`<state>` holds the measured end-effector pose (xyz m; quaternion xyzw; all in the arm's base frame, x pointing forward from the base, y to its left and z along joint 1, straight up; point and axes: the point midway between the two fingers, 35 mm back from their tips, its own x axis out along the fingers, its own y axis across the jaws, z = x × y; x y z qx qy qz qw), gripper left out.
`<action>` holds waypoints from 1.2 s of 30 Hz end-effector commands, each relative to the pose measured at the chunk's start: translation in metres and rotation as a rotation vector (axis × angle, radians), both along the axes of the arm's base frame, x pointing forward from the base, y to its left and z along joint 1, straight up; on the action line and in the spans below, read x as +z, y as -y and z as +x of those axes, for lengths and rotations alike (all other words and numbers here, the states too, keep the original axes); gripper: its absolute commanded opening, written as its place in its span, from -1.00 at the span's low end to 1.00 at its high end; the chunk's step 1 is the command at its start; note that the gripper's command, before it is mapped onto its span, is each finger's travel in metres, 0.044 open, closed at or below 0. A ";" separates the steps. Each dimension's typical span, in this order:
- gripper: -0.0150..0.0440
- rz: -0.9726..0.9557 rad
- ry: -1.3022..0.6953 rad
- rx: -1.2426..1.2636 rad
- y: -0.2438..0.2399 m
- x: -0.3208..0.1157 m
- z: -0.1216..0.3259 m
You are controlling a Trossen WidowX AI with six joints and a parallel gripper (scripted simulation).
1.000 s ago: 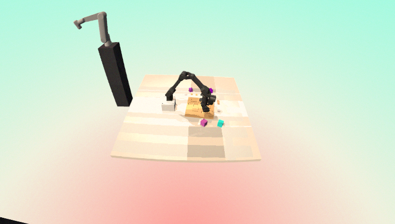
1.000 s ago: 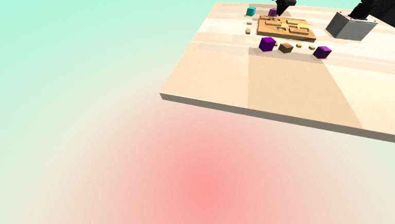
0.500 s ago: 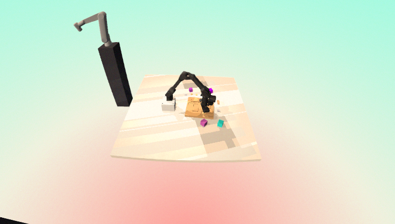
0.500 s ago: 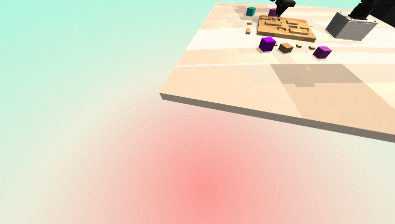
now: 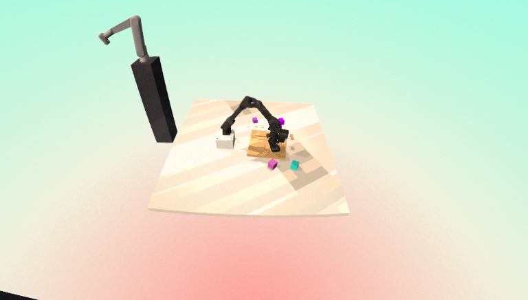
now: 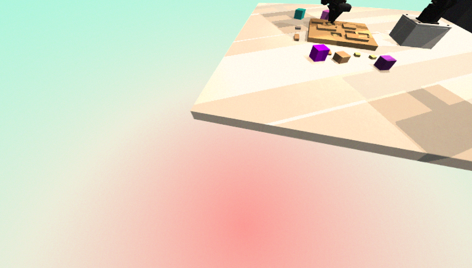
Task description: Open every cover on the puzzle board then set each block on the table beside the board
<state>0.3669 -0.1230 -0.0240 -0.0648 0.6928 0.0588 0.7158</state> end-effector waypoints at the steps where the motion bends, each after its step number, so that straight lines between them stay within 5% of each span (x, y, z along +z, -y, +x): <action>1: 0.00 0.000 -0.003 0.002 0.000 -0.003 -0.001; 18: 0.00 0.000 -0.003 0.002 0.000 -0.014 -0.001; 36: -0.22 0.000 -0.001 0.000 0.000 -0.005 0.000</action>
